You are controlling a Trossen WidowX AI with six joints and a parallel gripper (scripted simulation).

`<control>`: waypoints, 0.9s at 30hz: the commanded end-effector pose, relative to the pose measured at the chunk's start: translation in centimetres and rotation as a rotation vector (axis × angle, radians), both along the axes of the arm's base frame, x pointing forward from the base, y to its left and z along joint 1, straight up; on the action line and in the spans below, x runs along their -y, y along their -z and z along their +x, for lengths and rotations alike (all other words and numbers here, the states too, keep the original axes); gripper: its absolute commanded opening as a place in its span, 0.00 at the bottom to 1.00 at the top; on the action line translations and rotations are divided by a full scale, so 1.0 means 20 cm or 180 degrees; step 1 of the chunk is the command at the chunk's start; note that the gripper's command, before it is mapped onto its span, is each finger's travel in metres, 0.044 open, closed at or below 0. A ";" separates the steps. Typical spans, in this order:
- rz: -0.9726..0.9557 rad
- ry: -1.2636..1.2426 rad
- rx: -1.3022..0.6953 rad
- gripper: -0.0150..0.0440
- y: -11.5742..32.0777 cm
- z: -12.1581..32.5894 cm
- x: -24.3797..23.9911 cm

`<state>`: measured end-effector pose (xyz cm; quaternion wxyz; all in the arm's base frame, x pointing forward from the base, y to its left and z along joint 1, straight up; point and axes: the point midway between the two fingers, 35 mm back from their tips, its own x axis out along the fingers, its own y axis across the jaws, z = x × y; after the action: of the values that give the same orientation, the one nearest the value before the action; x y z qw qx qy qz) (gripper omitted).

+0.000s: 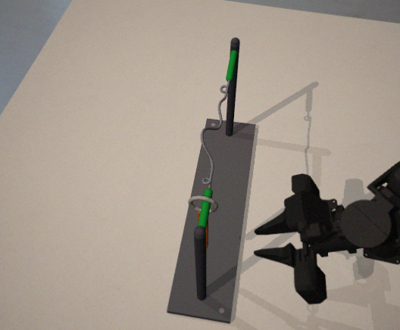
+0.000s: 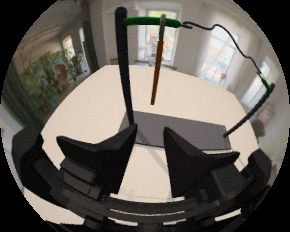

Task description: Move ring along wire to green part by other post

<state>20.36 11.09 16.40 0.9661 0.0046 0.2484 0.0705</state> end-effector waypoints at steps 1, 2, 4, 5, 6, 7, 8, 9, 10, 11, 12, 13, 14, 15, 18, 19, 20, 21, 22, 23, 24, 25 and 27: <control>0.0011 0.0018 0.0007 0.53 0.00 0.00 0.00; 0.0011 0.0018 0.0007 0.53 0.00 0.00 0.00; 0.0011 0.0018 0.0007 0.53 0.00 0.00 0.00; 0.0011 0.0018 0.0007 0.53 0.00 0.00 0.00; 0.0011 0.0018 0.0007 0.53 0.00 0.00 0.00; 0.0011 0.0018 0.0007 0.53 0.00 0.00 0.00; 0.0011 0.0018 0.0007 0.53 0.00 0.00 0.00; 0.0011 0.0018 0.0007 0.53 0.00 0.00 0.00; 0.0001 0.0001 -0.0002 0.57 0.00 -0.01 0.00; 0.0001 0.0003 -0.0009 0.61 -0.01 -0.02 0.00; 0.0001 0.0005 -0.0017 0.66 -0.02 -0.05 0.00; 0.0001 0.0005 -0.0022 0.70 -0.04 -0.08 0.00; -0.0001 0.0005 -0.0020 0.75 -0.06 -0.11 0.01; -0.0002 0.0002 -0.0011 0.79 -0.08 -0.14 0.02; -0.0003 -0.0014 0.0033 0.93 -0.12 -0.20 0.05; -0.0003 -0.0016 0.0038 0.97 -0.13 -0.21 0.05; -0.0003 -0.0016 0.0038 1.00 -0.13 -0.21 0.05; -0.0003 -0.0016 0.0038 1.00 -0.13 -0.21 0.05; -0.0003 -0.0016 0.0038 1.00 -0.13 -0.21 0.05; -0.0003 -0.0016 0.0038 1.00 -0.13 -0.21 0.05; -0.0003 -0.0016 0.0038 1.00 -0.13 -0.21 0.05; -0.0003 -0.0016 0.0038 1.00 -0.13 -0.21 0.05; -0.0003 -0.0016 0.0038 1.00 -0.13 -0.21 0.05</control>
<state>16.29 10.29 18.67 0.9664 -0.0020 0.2464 0.0736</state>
